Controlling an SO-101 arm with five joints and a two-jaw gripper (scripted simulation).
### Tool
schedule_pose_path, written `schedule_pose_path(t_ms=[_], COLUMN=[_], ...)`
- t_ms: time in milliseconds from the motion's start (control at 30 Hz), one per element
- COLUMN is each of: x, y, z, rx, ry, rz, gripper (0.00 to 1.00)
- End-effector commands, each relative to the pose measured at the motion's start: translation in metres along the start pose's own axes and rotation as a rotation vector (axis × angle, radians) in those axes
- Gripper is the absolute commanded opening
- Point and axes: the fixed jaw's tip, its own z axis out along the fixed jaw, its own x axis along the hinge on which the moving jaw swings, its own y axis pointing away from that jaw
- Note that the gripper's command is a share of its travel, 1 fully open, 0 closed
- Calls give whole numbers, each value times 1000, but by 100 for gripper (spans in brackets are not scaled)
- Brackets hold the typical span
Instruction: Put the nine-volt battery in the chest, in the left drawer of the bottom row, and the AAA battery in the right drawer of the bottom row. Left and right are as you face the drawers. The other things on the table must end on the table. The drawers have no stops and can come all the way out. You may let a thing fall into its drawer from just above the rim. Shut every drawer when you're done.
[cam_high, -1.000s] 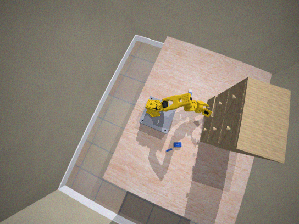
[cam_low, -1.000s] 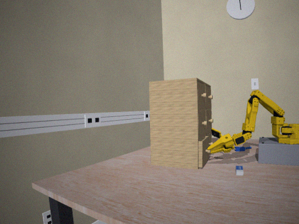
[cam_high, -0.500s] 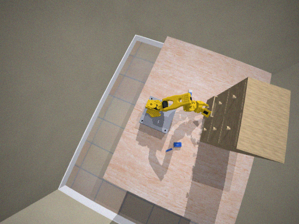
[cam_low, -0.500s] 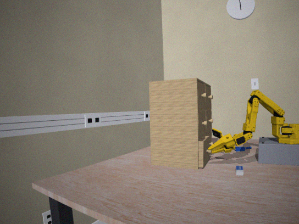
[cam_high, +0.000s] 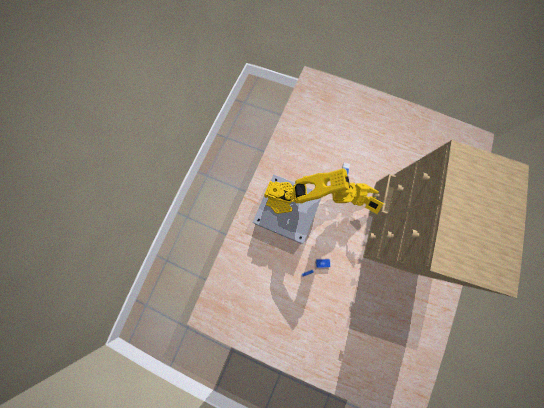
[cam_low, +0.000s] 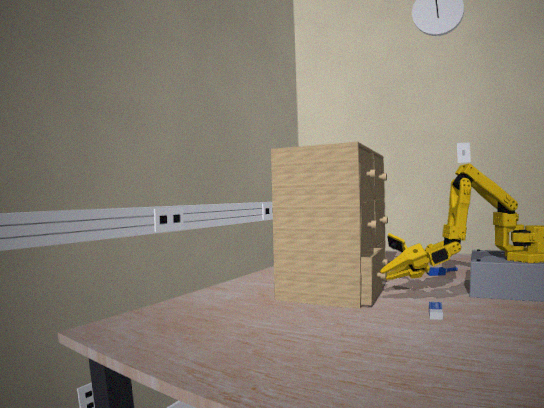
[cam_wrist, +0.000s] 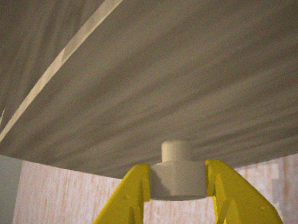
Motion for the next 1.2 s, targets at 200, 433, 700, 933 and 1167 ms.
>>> schedule_pose_path(t_ms=[200,433,700,933,1167], x=[9,9,9,10,12], y=[5,5,5,5,5], z=[-7,-8,-8,-10,-13], rx=[-16,-17,-17,-19,-23], ry=[26,27,27,29,33], rz=[-4,-4,-4,-6,-7], gripper=[0,0,0,0,0])
